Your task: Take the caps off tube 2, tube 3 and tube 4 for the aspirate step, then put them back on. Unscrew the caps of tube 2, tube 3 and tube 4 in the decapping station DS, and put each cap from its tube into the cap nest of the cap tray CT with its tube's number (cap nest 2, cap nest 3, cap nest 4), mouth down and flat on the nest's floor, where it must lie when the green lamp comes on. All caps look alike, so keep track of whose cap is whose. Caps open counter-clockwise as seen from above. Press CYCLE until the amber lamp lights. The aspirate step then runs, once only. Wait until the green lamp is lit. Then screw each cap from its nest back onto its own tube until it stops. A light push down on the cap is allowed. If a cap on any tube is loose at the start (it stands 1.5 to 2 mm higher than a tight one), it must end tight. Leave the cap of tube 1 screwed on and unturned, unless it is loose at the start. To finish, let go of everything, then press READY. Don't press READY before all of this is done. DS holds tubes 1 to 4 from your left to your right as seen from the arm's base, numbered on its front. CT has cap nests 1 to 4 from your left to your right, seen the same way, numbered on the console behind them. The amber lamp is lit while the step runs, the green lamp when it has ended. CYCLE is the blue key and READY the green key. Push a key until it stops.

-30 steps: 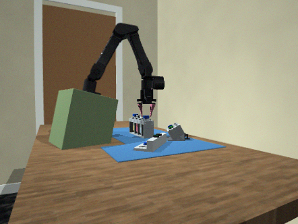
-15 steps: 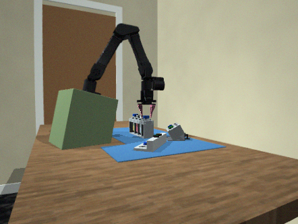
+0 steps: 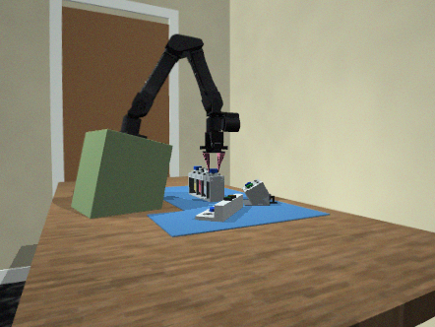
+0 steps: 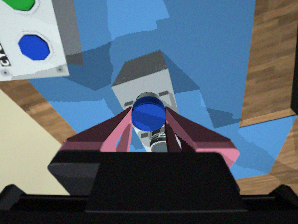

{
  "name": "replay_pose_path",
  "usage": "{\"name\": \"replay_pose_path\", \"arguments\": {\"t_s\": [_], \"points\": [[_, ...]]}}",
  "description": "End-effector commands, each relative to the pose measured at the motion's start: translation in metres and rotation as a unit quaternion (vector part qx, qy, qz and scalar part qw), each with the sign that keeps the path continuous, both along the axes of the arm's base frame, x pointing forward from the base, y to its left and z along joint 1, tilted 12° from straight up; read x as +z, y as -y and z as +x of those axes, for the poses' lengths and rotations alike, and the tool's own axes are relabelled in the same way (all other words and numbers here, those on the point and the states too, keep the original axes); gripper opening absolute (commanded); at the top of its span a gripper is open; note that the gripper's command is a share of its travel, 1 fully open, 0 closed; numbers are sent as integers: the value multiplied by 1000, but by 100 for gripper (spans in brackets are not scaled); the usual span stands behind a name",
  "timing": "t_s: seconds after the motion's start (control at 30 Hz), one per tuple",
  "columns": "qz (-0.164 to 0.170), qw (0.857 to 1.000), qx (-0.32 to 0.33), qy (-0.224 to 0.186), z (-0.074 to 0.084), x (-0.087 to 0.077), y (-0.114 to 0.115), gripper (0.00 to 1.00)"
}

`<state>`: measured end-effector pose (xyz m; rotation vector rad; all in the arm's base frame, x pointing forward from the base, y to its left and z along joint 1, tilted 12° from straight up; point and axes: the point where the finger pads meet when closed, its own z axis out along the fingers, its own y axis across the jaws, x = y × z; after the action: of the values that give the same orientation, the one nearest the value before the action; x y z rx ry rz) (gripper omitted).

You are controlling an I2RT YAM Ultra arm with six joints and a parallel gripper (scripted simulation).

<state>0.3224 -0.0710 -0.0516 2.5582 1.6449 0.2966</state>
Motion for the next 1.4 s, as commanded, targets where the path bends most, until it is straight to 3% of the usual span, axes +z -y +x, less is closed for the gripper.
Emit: {"name": "replay_pose_path", "arguments": {"t_s": [0.0, 0.23, 0.47, 0.53, 0.6, 0.8, 1.03, 1.1, 1.37], "points": [[-11, 1000, 24, 6, 3, 3, 2, 0], [-48, 980, 193, 10, 3, 3, 2, 0], [-83, 930, 357, 15, 3, 3, 2, 0], [-83, 930, 357, 15, 3, 3, 2, 0], [-93, 911, 402, 16, 3, 3, 2, 0], [-121, 839, 530, 19, 3, 3, 2, 0], [-150, 731, 665, 22, 3, 3, 2, 0], [-150, 731, 665, 22, 3, 3, 2, 0], [-177, 581, 794, 25, 3, 4, 2, 0]]}}
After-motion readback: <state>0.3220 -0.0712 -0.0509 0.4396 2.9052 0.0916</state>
